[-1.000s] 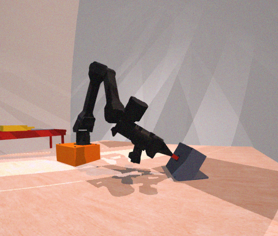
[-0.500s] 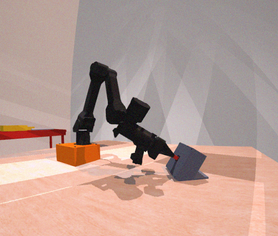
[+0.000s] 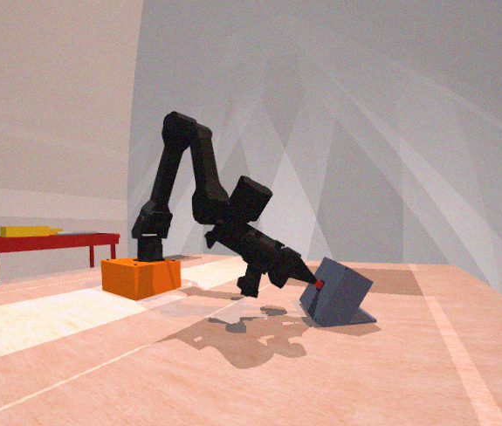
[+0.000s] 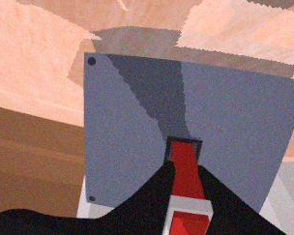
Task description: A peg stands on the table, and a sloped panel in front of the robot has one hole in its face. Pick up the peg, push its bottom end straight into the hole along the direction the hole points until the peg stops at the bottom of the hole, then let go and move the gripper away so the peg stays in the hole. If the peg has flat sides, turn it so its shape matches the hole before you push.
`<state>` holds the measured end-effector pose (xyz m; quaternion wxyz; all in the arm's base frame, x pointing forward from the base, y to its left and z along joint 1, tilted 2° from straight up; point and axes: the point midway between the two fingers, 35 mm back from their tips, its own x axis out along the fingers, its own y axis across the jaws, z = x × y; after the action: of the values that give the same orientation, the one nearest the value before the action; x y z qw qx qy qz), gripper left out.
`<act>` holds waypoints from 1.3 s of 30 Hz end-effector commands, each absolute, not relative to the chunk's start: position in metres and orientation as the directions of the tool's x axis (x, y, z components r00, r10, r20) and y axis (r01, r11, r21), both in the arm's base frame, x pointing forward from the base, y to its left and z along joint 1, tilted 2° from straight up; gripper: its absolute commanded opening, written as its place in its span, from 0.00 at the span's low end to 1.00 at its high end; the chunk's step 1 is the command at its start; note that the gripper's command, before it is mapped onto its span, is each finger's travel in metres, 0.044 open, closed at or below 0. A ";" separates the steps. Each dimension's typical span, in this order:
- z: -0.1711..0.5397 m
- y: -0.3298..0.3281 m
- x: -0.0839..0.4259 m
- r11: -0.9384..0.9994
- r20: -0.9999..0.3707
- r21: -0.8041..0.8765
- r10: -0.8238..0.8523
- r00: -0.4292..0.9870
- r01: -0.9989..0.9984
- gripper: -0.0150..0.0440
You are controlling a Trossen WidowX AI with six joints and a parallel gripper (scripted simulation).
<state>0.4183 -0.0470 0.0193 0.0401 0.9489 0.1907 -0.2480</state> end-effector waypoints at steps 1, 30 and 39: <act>0.019 -0.047 0.418 -0.924 -0.486 -0.019 0.342 0.804 0.382 0.25; 0.029 -0.056 0.404 -0.924 -0.488 -0.017 0.340 0.804 0.381 1.00; 0.036 -0.061 0.394 -0.925 -0.489 -0.016 0.339 0.804 0.380 1.00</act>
<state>0.3976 -0.0596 0.0320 0.0388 0.9486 0.1885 -0.2512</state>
